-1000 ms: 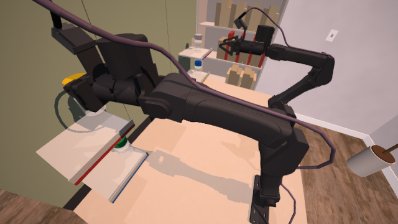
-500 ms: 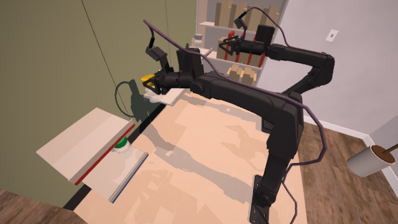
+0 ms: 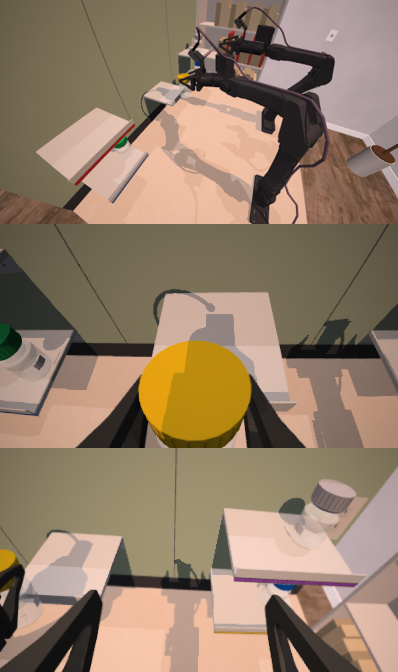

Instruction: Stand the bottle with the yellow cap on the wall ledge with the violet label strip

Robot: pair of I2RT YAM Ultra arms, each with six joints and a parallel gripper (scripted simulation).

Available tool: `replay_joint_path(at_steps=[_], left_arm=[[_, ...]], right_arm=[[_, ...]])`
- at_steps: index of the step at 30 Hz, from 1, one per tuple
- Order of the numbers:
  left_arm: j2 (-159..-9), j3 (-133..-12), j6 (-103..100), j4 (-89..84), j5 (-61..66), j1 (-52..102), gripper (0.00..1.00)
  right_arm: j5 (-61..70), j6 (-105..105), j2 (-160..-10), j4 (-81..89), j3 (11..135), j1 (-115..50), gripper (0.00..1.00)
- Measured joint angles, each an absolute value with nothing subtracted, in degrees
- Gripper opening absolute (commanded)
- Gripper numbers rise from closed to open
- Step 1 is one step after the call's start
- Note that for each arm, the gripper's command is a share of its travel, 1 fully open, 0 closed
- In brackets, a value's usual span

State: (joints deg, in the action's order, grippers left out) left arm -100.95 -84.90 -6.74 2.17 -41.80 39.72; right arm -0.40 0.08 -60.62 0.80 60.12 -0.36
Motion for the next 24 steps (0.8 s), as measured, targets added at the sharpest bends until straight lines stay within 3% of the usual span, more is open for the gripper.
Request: replay_joint_path(at_steps=[24], left_arm=[[-94.8,-74.3,-1.3,12.5,-24.0,34.1,0.5]], right_arm=[[-0.4,0.1,-60.6,0.8,60.1,-0.4,1.0]])
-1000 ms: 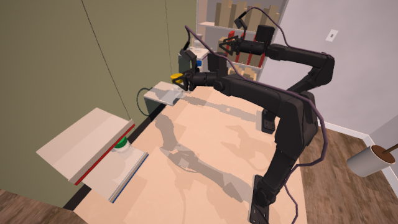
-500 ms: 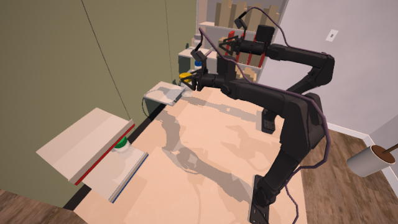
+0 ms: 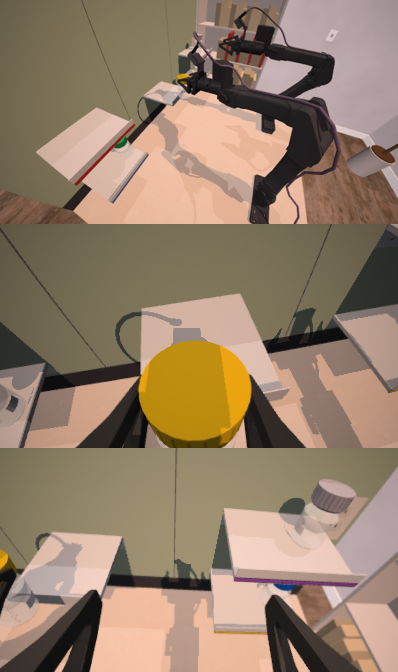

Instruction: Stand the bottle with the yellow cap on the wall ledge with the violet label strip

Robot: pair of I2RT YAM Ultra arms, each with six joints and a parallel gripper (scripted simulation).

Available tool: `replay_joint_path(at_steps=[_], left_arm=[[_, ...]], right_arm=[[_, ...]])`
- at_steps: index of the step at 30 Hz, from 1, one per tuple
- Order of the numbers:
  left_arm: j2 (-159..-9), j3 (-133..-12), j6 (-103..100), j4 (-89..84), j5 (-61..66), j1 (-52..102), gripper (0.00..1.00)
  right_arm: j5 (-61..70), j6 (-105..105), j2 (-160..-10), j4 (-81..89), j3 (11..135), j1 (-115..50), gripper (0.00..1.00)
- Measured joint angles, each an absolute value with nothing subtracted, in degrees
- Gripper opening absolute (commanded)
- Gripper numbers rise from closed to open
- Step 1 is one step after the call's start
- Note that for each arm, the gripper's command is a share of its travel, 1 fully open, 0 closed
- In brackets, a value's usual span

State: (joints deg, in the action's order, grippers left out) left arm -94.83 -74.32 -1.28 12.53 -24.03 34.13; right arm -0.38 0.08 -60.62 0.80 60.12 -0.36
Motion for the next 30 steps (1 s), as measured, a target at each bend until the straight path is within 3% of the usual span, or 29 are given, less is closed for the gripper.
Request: replay_joint_path(at_steps=[30], left_arm=[[-93.1,-77.2,-1.3,8.6,-22.3,34.1,0.5]], right_arm=[[-0.4,0.1,-60.6,0.8,60.1,-0.4,1.0]])
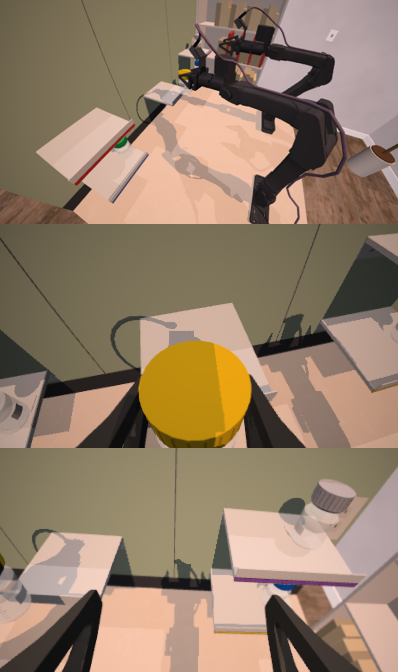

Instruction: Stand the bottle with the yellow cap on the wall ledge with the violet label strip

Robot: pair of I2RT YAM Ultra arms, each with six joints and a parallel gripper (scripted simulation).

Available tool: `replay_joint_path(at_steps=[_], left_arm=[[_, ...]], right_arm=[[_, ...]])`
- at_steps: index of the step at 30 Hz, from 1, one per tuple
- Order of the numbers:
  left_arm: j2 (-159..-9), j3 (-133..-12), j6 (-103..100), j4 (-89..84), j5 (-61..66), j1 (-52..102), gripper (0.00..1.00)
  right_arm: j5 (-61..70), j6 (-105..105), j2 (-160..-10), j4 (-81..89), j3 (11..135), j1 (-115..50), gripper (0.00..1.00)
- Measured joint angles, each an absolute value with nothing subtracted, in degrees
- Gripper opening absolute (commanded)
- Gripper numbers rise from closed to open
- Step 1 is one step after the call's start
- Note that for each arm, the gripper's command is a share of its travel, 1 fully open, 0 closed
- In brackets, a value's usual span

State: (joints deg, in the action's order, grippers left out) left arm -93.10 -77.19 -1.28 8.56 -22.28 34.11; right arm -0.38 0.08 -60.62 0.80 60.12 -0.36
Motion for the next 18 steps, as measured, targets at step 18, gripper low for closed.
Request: replay_joint_path(at_steps=[18], left_arm=[[-102.6,-85.8,-1.3,11.0,-19.9,31.7,0.5]], right_arm=[[-0.4,0.1,-60.6,0.8,60.1,-0.4,1.0]])
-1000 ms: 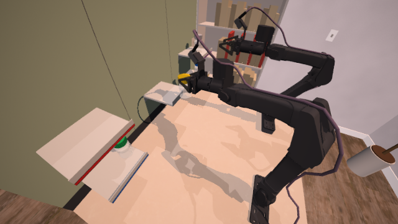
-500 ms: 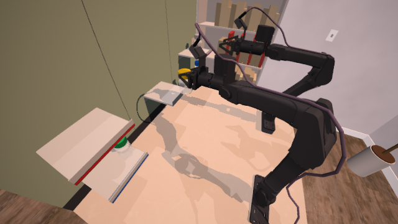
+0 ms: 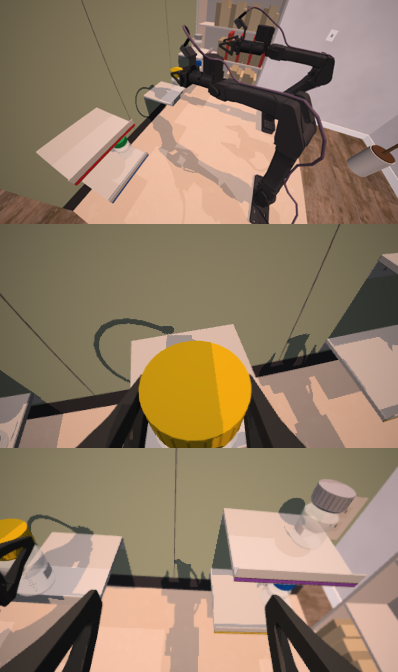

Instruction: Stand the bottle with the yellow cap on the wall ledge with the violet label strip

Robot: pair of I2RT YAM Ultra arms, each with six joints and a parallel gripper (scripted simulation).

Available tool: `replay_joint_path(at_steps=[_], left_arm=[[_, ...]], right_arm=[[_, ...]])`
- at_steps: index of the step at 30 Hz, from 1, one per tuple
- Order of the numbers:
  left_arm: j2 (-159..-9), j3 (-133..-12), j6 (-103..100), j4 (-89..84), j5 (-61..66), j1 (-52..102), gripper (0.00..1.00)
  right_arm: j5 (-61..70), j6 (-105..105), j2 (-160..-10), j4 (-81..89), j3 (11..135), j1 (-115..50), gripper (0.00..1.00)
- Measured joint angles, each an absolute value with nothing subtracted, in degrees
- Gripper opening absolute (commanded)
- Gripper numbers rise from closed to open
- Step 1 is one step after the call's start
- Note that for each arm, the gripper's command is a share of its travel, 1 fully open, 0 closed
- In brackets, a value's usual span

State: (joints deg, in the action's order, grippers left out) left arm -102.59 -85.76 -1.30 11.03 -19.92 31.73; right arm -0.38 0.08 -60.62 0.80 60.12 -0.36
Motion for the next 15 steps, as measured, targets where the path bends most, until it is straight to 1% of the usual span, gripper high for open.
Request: replay_joint_path(at_steps=[15], left_arm=[[-109.0,-92.8,-1.4,12.3,-18.7,30.5,0.5]], right_arm=[[-0.4,0.1,-60.6,0.8,60.1,-0.4,1.0]])
